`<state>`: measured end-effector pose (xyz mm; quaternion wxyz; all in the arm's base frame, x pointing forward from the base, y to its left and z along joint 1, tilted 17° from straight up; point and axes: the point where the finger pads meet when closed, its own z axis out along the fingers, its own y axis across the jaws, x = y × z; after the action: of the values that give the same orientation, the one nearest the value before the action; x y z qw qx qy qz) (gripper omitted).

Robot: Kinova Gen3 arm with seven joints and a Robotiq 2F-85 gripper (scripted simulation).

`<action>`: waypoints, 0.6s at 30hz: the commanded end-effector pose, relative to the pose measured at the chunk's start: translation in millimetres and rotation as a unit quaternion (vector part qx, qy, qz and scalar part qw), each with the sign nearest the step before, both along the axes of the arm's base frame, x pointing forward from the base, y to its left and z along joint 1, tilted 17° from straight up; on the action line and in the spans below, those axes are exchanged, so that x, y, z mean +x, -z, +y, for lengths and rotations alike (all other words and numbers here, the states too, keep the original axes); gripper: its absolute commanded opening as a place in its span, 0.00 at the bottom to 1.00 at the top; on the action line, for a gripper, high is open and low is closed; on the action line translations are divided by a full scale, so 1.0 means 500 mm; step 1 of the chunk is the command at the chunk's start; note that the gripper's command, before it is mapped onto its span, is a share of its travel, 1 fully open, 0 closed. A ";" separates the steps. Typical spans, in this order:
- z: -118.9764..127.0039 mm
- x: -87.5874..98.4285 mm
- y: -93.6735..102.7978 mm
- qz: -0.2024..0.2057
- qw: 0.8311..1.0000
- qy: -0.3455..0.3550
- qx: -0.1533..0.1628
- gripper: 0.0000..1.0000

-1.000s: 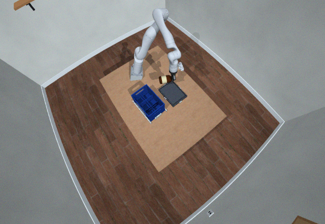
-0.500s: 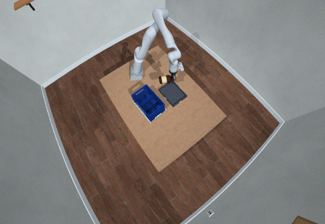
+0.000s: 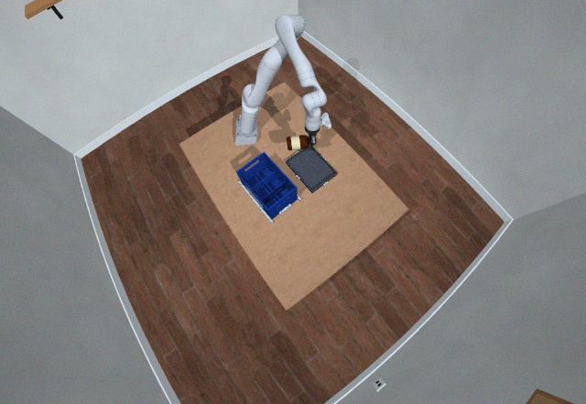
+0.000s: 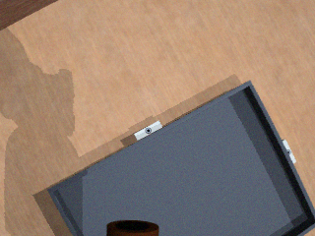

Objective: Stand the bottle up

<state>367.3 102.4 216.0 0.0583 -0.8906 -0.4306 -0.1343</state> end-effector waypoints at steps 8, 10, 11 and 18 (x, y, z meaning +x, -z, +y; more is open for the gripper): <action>0.001 0.000 0.000 0.011 0.999 0.051 0.010 0.00; 0.001 0.000 0.000 0.015 0.998 0.065 0.012 0.00; 0.001 0.000 0.000 0.016 0.997 0.072 0.014 0.00; 0.001 0.000 0.000 0.022 0.995 0.095 0.018 0.00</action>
<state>367.4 102.1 215.9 0.0711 -0.9291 -0.3397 -0.1278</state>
